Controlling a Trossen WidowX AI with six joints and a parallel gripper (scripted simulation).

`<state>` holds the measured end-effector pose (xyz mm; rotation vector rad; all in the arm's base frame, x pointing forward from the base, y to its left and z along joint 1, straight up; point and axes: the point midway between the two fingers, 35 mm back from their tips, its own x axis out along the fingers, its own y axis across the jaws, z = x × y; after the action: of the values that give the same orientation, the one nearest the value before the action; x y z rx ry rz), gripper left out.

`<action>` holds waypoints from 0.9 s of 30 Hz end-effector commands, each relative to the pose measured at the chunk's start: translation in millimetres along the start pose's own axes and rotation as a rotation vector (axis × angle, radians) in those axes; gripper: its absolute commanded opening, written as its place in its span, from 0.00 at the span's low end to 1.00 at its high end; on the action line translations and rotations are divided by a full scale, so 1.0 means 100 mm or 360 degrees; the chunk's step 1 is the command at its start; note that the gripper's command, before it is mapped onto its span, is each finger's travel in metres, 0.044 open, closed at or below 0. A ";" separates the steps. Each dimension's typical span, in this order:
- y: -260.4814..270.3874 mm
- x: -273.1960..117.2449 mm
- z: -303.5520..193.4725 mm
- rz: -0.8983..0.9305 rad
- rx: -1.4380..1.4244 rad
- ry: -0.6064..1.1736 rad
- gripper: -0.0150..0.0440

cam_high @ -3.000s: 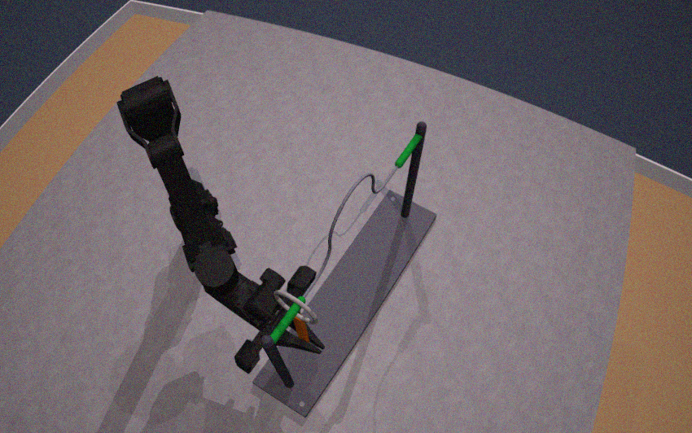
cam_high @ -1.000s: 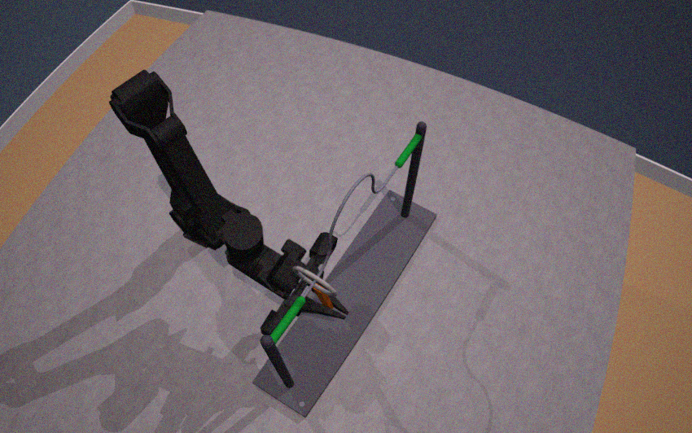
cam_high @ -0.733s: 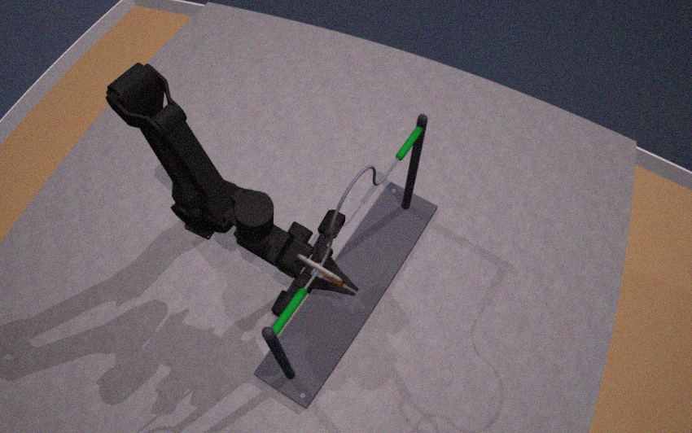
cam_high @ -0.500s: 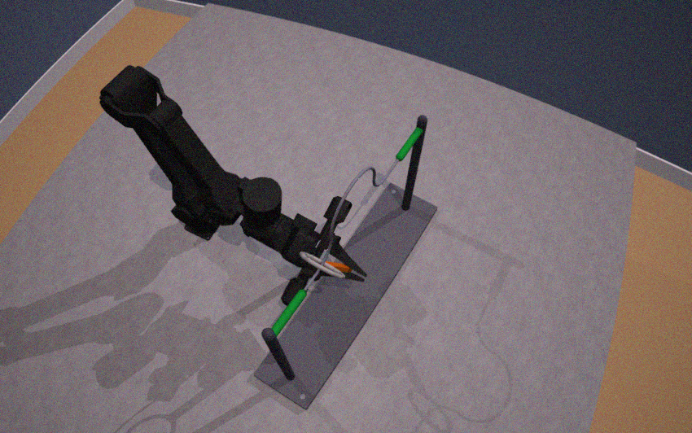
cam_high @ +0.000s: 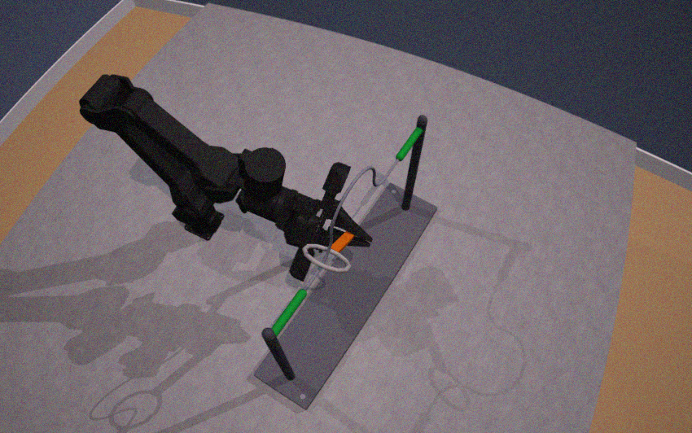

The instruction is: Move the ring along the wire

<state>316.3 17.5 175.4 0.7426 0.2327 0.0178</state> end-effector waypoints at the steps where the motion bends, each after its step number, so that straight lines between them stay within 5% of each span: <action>1: 0.17 -0.08 0.00 0.0054 0.0133 0.0092 0.00; 27: 0.98 -0.61 0.34 0.0484 0.0896 0.0568 0.00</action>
<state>271.9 59.4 268.0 1.2914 0.4765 0.3636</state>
